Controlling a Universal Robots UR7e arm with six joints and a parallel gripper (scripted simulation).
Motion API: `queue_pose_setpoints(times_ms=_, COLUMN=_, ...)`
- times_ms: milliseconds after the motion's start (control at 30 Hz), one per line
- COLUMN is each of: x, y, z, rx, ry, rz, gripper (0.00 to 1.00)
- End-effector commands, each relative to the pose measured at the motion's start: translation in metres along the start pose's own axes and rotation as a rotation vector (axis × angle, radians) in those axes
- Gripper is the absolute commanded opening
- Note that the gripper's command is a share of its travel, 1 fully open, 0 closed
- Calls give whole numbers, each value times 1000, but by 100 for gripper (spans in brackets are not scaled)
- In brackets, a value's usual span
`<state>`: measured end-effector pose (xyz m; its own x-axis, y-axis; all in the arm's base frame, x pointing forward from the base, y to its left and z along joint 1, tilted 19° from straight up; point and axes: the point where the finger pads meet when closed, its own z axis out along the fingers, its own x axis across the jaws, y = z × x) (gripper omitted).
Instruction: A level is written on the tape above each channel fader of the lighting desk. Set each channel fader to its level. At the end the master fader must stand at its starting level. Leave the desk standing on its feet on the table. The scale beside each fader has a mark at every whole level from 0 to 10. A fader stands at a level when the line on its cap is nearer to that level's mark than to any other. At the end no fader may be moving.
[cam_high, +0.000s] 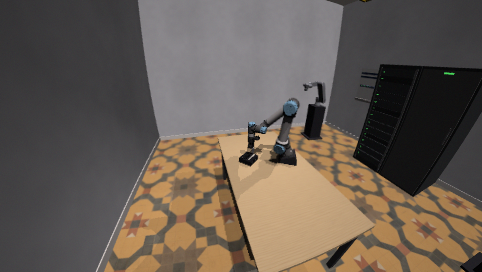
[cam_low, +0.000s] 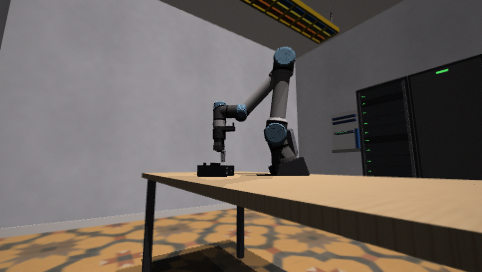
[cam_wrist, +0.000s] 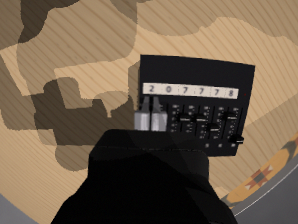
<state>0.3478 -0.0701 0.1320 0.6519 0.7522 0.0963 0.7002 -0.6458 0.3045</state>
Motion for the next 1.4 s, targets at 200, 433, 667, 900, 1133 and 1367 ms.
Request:
queue_pose_setpoints(times_ms=200, x=0, y=0, z=0, rx=-1, ry=0, rz=0, gripper=0)
queue_pose_setpoints(times_ms=433, x=0, y=0, z=0, rx=-1, ry=0, rz=0, gripper=0)
queue_pose_setpoints(times_ms=667, x=0, y=0, z=0, rx=-1, ry=0, rz=0, gripper=0)
queue_pose_setpoints(times_ms=900, x=0, y=0, z=0, rx=-1, ry=0, rz=0, gripper=0)
queue_pose_setpoints(times_ms=1133, x=0, y=0, z=0, rx=-1, ry=0, rz=0, gripper=0)
queue_pose_setpoints(times_ms=1367, x=0, y=0, z=4, rx=-1, ry=0, rz=0, gripper=0)
